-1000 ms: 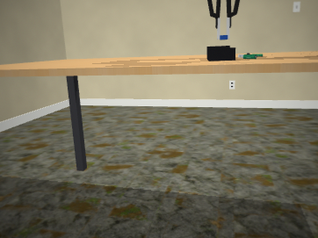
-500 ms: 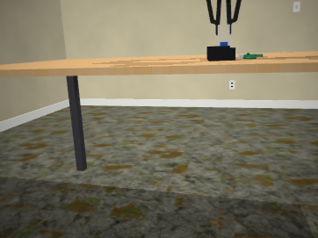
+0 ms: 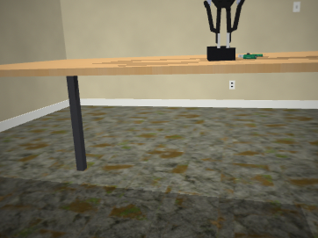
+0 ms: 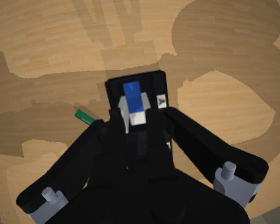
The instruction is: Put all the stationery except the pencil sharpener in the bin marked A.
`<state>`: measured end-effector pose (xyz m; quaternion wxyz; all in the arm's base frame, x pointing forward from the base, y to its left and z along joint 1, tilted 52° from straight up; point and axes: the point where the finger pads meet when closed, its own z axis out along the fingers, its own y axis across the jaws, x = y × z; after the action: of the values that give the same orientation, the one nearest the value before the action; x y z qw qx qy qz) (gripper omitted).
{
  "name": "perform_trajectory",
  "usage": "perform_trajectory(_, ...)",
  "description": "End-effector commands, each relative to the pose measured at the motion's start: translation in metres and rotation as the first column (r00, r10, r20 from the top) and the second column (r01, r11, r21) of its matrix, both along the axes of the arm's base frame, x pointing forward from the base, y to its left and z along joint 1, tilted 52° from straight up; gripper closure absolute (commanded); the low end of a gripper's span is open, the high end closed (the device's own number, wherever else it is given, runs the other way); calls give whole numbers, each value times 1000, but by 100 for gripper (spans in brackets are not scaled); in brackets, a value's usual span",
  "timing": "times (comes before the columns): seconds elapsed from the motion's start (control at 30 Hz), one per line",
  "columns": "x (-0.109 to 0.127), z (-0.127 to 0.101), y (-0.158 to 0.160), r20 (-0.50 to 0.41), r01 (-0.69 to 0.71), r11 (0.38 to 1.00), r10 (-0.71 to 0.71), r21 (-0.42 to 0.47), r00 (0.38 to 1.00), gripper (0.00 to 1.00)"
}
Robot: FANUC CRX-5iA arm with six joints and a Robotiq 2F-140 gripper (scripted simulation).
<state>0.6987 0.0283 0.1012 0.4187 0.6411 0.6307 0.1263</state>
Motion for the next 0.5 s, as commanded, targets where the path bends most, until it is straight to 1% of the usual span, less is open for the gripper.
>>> perform_trajectory(0.0, 3, -2, -1, 1, 0, 1000, 0, 0, 1000, 89)
perform_trajectory(0.43, 2, -3, -2, 1, 0, 1000, 0, 0, 1000, 89)
perform_trajectory(0.47, 2, -3, -2, 1, 0, 1000, 0, 0, 1000, 82)
